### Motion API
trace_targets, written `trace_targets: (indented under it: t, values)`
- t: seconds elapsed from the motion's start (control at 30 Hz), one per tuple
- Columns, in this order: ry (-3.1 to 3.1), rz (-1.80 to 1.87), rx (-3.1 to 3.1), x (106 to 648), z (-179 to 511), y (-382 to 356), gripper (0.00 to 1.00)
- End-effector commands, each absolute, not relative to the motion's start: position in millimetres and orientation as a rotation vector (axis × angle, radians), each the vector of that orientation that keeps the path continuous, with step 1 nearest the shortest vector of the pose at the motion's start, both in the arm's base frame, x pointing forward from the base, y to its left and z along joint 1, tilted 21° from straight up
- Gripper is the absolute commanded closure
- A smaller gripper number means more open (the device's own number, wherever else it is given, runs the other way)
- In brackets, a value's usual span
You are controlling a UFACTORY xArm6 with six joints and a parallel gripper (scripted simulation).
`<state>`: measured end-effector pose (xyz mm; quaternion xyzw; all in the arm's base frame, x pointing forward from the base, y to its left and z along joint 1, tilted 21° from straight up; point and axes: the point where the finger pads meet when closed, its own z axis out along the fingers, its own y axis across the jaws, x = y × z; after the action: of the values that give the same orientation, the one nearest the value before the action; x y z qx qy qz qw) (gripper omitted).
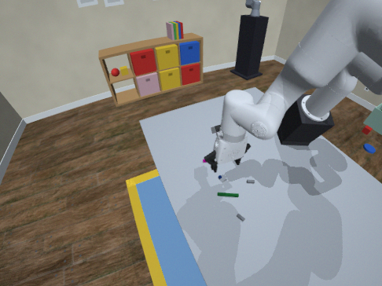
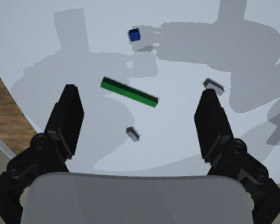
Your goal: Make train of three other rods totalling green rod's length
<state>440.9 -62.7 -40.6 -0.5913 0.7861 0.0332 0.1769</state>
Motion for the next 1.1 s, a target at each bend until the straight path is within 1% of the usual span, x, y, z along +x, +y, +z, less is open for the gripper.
trace_targets:
  t: [0.0,0.47,0.53,0.6,0.83,1.07]
  values:
    - [2.355,0.141,-1.522,441,-46,-76,0.0]
    - [2.727,0.28,-0.776,430,-73,-130,0.0]
    - [2.727,0.28,-0.776,430,-73,-130,0.0]
    - [2.788,0.313,-0.57,425,-80,-143,0.0]
    - [2.858,0.368,-0.211,417,-92,-165,0.0]
    - [2.868,0.38,-0.133,415,-94,-170,0.0]
